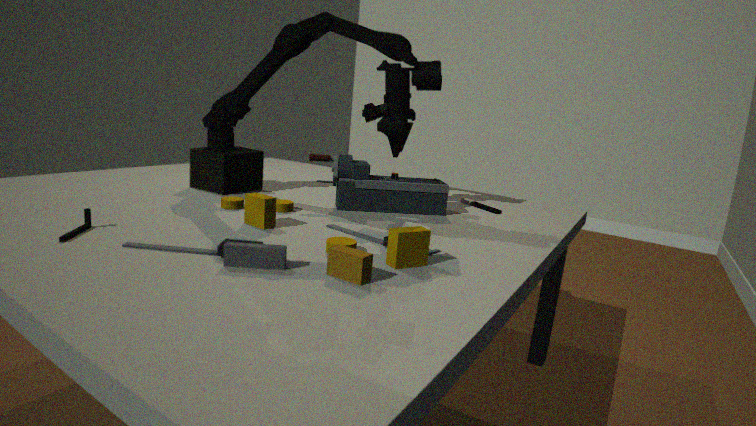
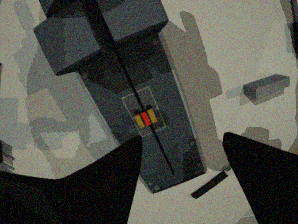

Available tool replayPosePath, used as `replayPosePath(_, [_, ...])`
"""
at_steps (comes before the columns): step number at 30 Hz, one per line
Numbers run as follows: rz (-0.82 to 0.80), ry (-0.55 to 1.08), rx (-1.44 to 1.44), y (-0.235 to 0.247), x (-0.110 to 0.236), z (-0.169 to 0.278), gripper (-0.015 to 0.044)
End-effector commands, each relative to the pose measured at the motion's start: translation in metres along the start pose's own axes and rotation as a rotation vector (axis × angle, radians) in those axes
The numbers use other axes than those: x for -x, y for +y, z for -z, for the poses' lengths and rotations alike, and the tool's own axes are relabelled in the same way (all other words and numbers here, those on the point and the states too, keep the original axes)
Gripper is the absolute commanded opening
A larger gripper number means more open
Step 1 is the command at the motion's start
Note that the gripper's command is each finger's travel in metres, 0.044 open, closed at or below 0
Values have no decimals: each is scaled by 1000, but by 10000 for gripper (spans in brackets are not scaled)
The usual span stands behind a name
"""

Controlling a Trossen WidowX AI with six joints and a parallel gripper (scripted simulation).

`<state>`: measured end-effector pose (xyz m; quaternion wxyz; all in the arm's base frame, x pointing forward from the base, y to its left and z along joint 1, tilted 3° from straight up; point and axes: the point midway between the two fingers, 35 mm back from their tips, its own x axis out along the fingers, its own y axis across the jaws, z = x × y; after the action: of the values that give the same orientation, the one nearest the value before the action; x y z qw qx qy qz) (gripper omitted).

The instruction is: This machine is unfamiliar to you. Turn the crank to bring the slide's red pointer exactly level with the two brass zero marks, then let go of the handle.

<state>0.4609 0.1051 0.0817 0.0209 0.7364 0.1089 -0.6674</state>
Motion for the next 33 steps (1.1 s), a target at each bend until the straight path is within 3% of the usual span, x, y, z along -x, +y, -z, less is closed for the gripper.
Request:
replayPosePath(1, [1, 0, 0, 0, 0, 0, 368])
replayPosePath(4, [1, 0, 0, 0, 0, 0, 440])
replayPosePath(5, [1, 0, 0, 0, 0, 0, 440])
replayPosePath(22, [1, 0, 0, 0, 0, 0, 0])
replayPosePath(33, [0, 0, 0, 0, 0, 0, 0])
